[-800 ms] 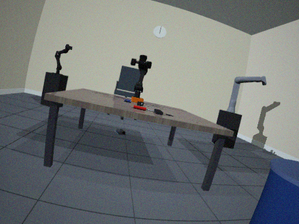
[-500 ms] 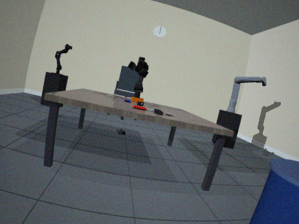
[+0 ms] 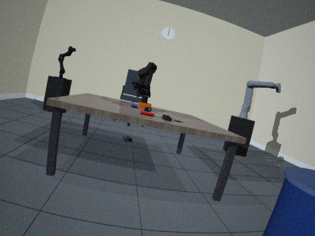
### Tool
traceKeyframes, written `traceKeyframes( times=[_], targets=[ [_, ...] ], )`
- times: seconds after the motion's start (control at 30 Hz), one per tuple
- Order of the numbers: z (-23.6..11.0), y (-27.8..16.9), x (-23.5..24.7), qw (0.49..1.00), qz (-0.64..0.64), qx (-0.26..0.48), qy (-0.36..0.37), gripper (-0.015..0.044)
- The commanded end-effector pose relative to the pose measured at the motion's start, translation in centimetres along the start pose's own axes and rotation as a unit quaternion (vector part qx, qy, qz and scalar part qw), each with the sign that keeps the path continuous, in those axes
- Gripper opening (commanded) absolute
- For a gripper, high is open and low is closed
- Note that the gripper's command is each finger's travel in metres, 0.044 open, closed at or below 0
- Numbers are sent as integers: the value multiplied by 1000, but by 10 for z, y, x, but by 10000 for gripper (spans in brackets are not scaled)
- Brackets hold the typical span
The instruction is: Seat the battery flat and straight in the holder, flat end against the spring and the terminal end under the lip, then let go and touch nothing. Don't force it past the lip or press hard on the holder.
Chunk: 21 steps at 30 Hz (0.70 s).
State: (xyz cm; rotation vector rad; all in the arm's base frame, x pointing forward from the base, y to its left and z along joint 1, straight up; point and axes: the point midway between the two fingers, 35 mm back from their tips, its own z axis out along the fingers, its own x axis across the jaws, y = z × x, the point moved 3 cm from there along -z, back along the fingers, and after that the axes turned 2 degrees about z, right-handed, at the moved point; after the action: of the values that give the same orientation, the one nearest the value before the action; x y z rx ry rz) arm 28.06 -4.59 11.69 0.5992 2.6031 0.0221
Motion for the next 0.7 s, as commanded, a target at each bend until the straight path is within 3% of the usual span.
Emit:
traceKeyframes(
  times=[0.0,0.67],
  targets=[
    [19,-30,51,950,-221,11,221,237],
    [31,-31,56,949,-223,11,223,237]
  ],
)
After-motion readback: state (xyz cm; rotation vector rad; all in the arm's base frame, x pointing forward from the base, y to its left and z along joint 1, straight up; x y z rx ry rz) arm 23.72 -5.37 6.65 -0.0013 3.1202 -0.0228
